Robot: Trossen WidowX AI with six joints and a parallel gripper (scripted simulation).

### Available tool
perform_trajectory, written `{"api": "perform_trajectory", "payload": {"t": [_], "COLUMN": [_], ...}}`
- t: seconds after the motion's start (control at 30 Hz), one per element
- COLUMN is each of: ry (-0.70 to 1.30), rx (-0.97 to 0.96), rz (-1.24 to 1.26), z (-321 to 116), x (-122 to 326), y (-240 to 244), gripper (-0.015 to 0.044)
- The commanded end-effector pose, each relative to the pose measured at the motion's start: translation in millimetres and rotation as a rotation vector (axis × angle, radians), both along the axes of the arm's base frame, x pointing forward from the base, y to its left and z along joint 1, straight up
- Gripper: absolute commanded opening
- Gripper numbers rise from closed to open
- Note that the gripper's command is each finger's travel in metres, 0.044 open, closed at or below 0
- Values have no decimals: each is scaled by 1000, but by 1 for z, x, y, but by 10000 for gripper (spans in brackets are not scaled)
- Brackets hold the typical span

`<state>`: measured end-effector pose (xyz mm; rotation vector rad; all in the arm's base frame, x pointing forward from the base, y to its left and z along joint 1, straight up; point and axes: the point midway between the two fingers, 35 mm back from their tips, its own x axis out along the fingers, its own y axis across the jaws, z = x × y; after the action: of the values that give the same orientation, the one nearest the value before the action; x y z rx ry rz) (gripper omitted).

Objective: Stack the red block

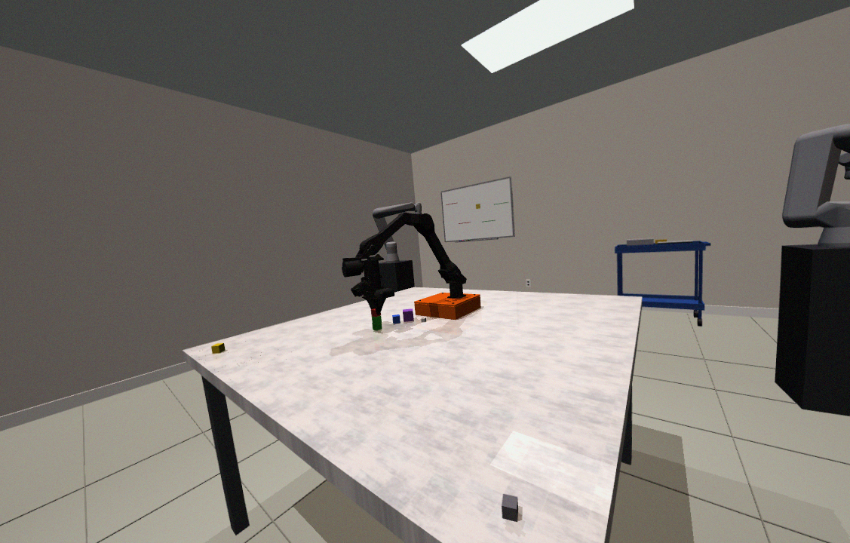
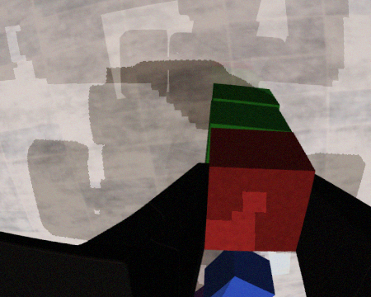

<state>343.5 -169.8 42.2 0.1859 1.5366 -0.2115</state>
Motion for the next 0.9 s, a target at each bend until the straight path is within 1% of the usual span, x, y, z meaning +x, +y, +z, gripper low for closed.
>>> {"api": "perform_trajectory", "payload": {"t": [0.0, 0.5, 0.87], "ry": [-1, -1, 1], "rx": [1, 1, 1], "rz": [4, 4, 0], "z": [-1, 4, -1], "x": [0, 1, 0], "y": [0, 0, 0], "gripper": [0, 0, 289]}}
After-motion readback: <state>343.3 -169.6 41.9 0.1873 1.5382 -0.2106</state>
